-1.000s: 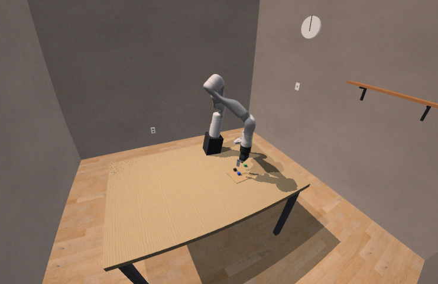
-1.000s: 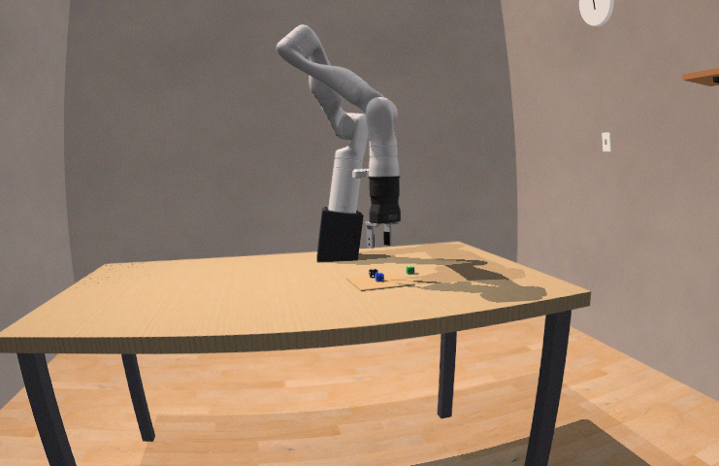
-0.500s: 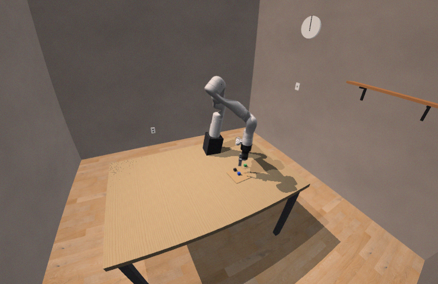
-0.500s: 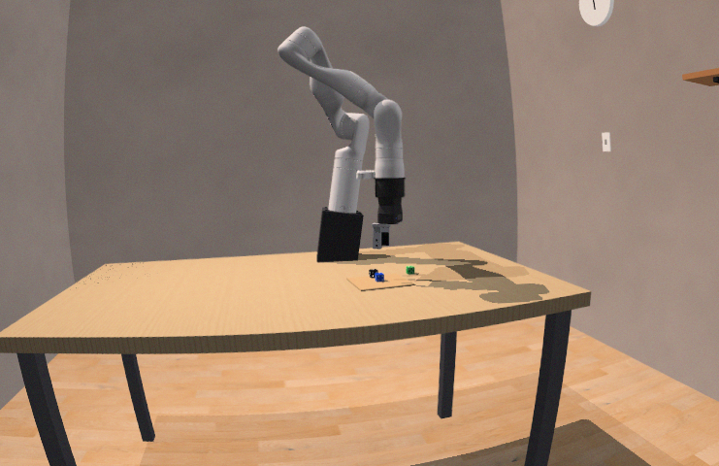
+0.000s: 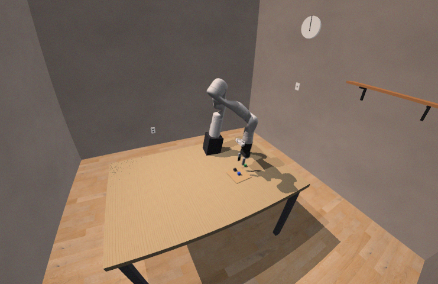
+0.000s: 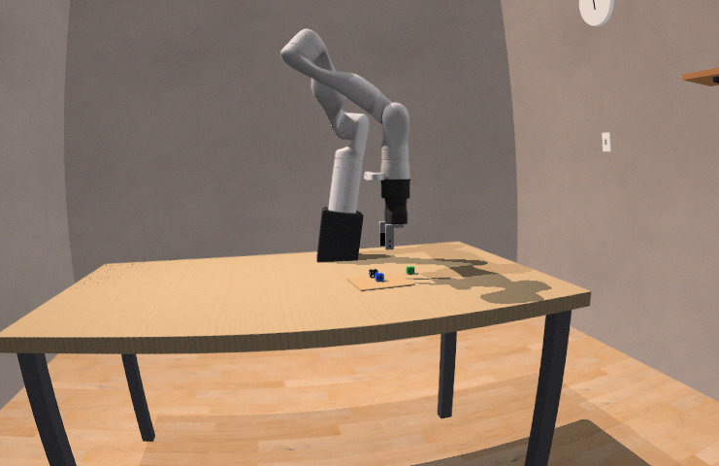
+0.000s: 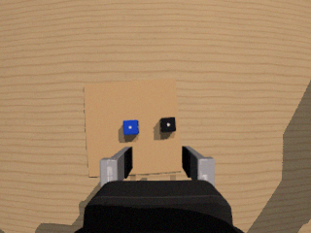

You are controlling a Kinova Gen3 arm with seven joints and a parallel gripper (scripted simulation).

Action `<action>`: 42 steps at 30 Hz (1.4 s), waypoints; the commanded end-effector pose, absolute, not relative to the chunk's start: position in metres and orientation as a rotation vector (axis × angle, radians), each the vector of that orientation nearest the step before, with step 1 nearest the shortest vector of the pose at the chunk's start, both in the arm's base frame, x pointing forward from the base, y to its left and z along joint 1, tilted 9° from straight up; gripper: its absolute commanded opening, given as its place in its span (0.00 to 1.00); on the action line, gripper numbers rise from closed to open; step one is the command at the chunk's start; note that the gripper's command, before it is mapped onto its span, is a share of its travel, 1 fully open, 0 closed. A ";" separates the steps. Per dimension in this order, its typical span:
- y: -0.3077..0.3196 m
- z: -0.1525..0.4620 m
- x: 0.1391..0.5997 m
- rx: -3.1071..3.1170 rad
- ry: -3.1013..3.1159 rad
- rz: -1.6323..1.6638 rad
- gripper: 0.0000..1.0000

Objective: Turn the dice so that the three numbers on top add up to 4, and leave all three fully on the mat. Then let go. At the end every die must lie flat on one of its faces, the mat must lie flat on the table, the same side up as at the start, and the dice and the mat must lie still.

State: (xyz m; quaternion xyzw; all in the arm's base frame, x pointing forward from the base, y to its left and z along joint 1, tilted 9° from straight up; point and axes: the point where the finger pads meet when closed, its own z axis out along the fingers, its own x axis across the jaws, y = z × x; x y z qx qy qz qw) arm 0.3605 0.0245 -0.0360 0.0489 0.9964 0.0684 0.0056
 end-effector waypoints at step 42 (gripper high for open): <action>0.097 -0.030 0.334 -1.900 2.341 0.149 1.00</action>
